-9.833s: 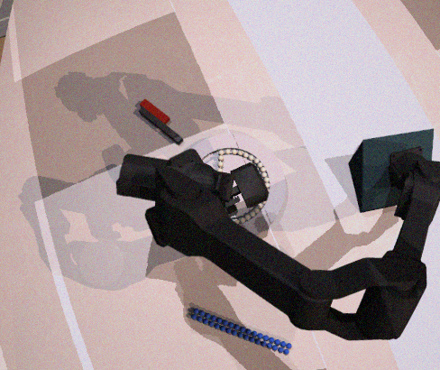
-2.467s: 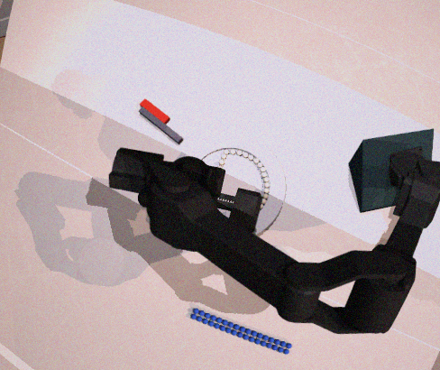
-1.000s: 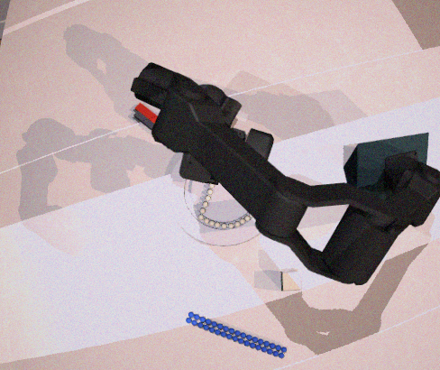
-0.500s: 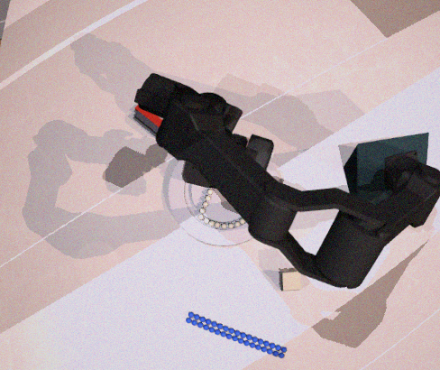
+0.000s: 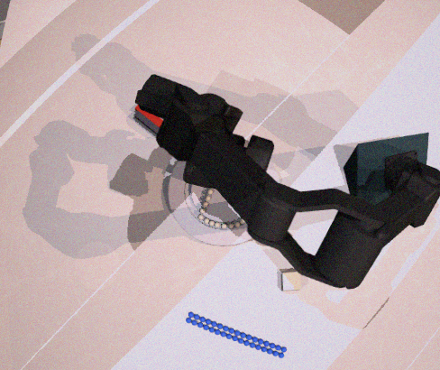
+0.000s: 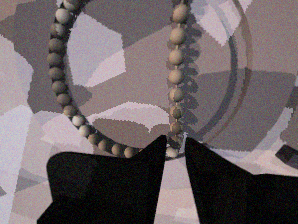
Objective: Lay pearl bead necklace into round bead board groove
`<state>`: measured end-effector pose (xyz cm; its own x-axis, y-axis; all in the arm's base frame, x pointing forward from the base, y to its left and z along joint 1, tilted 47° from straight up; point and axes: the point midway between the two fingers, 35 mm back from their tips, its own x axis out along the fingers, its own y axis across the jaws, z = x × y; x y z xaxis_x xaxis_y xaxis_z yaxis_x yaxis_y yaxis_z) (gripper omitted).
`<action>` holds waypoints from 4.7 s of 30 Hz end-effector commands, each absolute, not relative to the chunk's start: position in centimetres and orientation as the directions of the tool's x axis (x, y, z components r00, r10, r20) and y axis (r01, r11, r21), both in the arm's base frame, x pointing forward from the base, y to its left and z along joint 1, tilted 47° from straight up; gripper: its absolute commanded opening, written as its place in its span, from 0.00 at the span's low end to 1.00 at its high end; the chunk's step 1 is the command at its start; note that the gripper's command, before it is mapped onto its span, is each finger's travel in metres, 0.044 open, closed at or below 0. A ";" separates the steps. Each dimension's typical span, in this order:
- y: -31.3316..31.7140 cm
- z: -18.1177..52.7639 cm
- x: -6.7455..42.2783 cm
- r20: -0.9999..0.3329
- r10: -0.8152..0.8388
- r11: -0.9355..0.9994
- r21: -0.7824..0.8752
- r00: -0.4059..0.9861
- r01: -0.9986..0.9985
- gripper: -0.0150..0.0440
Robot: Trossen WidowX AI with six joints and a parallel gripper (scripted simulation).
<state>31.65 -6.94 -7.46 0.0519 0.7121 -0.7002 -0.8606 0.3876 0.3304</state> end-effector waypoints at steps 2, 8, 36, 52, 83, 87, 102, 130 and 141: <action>-7.0 -7.4 31.7 -0.700 0.712 0.387 0.330 0.052 -0.861 0.25; -7.0 -7.4 31.7 -0.700 0.712 0.387 0.330 0.052 -0.861 0.25; -7.6 -7.3 31.8 -0.697 0.715 0.393 0.334 0.057 -0.857 0.25; -7.8 -8.0 32.3 -0.698 0.714 0.392 0.330 0.057 -0.859 0.39; -8.1 -7.7 32.2 -0.697 0.715 0.393 0.334 0.057 -0.857 1.00; -8.0 -7.6 32.2 -0.697 0.715 0.390 0.330 0.057 -0.859 0.96; -3.6 1.8 35.9 -0.694 0.718 0.120 0.043 0.057 -0.992 0.46; -1.3 -0.3 36.1 -0.694 0.717 0.116 0.038 0.057 -0.992 0.46; -0.8 -0.7 36.1 -0.698 0.714 0.109 0.035 0.054 -0.993 0.28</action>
